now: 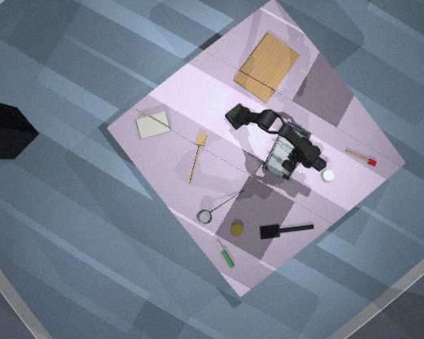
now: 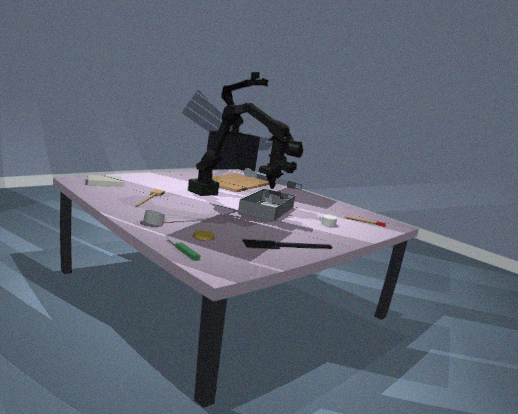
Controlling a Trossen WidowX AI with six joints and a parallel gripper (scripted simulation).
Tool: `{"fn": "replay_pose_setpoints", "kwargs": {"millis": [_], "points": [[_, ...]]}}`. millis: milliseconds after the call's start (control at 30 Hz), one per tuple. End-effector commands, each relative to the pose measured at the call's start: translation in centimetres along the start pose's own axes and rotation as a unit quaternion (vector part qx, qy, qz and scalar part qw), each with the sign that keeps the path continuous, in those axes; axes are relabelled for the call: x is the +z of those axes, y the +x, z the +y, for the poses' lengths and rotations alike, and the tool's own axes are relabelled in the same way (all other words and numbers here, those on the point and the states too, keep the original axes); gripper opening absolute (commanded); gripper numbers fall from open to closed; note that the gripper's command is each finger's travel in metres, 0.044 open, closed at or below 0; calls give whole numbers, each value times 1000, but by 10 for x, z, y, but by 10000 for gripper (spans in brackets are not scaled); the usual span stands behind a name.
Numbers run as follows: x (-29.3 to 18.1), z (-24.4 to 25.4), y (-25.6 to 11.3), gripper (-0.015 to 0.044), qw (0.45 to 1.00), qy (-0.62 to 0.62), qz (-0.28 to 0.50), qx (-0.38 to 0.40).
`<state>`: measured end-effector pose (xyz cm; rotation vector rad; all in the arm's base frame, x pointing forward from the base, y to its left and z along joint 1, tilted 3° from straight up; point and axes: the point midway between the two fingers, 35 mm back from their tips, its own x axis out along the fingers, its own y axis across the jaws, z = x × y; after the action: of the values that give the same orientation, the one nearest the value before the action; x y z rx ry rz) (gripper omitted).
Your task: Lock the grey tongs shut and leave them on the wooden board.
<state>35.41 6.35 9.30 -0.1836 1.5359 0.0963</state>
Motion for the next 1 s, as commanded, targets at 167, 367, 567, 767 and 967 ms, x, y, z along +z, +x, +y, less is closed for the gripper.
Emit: {"fn": "replay_pose_setpoints", "kwargs": {"millis": [167, 367, 567, 767, 967], "points": [[0, 15, 0, -150, 1000, 10, 0, 1], [-3, 52, -1, -150, 999, 33, -1, 3], [-10, 89, -2, -150, 999, 48, -4, 8], [-21, 125, -2, -150, 998, 68, -3, 11], [-36, 160, -3, -150, 995, 95, -1, 12]]}}
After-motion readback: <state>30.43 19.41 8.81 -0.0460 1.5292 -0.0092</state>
